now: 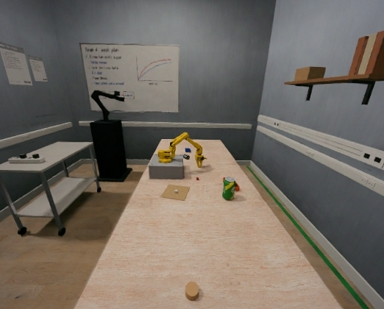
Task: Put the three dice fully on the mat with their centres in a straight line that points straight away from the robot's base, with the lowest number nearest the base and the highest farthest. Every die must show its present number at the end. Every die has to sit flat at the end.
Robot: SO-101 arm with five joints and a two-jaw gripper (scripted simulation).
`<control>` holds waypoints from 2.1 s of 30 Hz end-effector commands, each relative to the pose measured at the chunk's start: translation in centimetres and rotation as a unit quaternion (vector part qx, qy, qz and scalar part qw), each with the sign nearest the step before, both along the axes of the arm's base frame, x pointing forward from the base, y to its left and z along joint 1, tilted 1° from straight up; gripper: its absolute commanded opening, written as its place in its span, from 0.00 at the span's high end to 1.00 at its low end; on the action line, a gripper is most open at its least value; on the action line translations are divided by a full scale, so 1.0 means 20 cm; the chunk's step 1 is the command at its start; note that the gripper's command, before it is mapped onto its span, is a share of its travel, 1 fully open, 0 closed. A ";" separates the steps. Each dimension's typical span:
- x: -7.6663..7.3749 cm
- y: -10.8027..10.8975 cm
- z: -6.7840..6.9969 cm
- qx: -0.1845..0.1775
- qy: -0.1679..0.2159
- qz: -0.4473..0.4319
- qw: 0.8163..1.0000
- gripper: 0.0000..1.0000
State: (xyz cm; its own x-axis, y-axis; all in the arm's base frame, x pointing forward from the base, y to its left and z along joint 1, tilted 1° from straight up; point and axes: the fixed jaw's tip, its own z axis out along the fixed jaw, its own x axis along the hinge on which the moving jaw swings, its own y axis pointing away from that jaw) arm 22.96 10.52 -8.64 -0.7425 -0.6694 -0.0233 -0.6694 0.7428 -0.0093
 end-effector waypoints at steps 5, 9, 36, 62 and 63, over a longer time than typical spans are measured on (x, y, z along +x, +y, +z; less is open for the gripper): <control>-0.01 -0.01 -0.01 -0.003 0.008 0.001 1.000 1.00; -0.01 -0.01 -0.01 -0.003 0.008 0.001 1.000 1.00; -0.02 0.00 0.22 -0.003 0.008 0.001 1.000 1.00; 0.09 -0.28 0.21 -0.002 0.009 -0.117 0.993 1.00; 0.09 -0.31 0.21 -0.002 0.009 -0.130 0.991 1.00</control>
